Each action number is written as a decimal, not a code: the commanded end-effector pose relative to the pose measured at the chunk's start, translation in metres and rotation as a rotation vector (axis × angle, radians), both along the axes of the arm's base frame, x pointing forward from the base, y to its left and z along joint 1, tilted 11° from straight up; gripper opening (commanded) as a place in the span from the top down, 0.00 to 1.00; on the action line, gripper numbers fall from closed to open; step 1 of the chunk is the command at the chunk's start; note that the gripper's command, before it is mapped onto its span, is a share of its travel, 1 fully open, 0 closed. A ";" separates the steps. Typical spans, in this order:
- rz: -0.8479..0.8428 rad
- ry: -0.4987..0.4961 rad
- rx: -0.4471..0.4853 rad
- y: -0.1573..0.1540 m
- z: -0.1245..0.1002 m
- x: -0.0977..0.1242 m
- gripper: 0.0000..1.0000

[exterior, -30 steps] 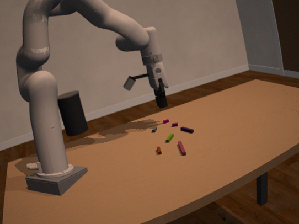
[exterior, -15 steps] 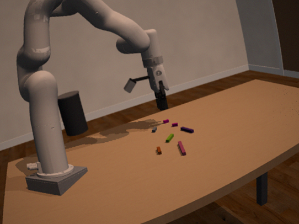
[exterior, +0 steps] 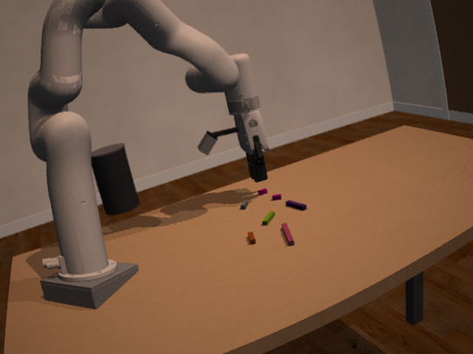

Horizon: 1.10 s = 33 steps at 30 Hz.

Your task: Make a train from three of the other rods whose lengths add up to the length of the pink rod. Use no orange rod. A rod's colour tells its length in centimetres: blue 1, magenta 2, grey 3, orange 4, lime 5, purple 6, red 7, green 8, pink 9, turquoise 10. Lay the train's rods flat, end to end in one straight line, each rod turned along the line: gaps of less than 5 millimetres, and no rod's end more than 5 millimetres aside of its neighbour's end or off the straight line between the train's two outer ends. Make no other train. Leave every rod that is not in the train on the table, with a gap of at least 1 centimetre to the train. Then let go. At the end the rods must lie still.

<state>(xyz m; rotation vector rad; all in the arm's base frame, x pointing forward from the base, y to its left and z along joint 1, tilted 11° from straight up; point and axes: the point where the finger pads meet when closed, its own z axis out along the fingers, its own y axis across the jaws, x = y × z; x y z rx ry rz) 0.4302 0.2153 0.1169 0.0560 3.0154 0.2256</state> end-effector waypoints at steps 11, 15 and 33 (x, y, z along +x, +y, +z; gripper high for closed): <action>0.000 -0.004 0.002 0.003 -0.015 0.003 0.76; 0.000 -0.004 0.002 0.003 -0.019 0.004 0.76; 0.000 -0.004 0.002 0.004 -0.022 0.004 0.76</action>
